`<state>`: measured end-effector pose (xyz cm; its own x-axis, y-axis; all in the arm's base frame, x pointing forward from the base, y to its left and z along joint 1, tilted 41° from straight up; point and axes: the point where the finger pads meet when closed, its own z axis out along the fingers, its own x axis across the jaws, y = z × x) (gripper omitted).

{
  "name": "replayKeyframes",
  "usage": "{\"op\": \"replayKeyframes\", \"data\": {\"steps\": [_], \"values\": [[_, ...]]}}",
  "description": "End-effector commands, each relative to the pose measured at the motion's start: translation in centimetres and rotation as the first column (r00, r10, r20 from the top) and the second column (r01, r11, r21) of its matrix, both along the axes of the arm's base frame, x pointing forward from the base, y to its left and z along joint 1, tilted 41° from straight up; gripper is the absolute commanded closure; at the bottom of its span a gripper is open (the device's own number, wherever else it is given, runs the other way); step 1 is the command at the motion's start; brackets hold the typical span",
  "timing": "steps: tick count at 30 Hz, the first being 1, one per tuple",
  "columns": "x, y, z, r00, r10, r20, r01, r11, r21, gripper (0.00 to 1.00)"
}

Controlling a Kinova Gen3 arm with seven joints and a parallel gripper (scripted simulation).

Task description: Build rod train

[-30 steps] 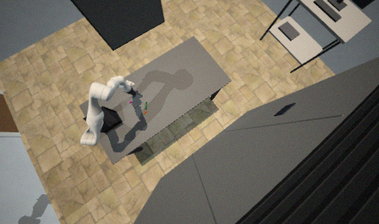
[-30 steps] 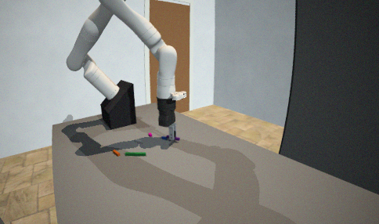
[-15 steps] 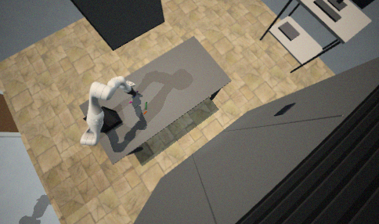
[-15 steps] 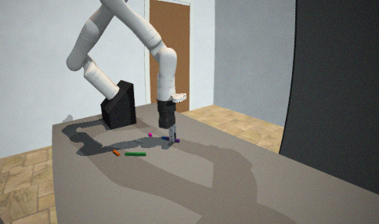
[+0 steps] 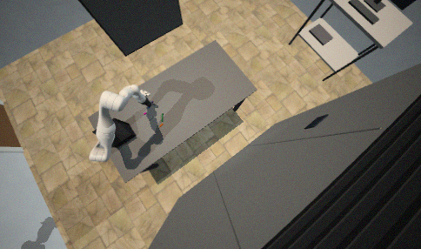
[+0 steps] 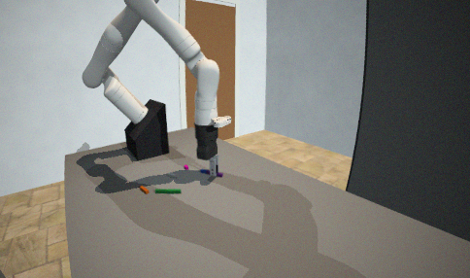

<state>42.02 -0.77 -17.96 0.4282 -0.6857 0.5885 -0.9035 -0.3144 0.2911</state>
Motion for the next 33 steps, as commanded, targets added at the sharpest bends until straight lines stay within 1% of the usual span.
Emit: {"op": "replayKeyframes", "data": {"steps": [1, 22, 23, 25, 26, 28, 29, 31, 32, 33], "values": [[0.04, -0.01, -0.05, 1.000, -0.004, 0.006, 0.004, 1.000, 0.002, 0.76], [0.04, -0.01, -0.05, 1.000, -0.004, 0.006, 0.004, 1.000, 0.002, 0.76], [0.04, -0.01, -0.05, 1.000, -0.004, 0.006, 0.004, 1.000, 0.002, 0.70], [0.04, -0.01, -0.05, 1.000, -0.004, 0.006, 0.004, 1.000, 0.002, 0.70], [0.04, -0.01, -0.05, 1.000, -0.004, 0.006, 0.004, 1.000, 0.002, 0.64], [0.04, -0.01, -0.05, 1.000, -0.004, 0.006, 0.004, 1.000, 0.002, 0.64], [0.04, -0.01, -0.05, 1.000, -0.004, 0.006, 0.004, 1.000, 0.002, 0.58], [0.04, -0.01, -0.05, 1.000, -0.004, 0.006, 0.004, 1.000, 0.002, 0.58], [0.04, -0.01, -0.05, 1.000, -0.004, 0.006, 0.004, 1.000, 0.002, 0.52], [0.04, -0.01, -0.05, 1.000, -0.004, 0.006, 0.004, 1.000, 0.002, 0.52]]}}
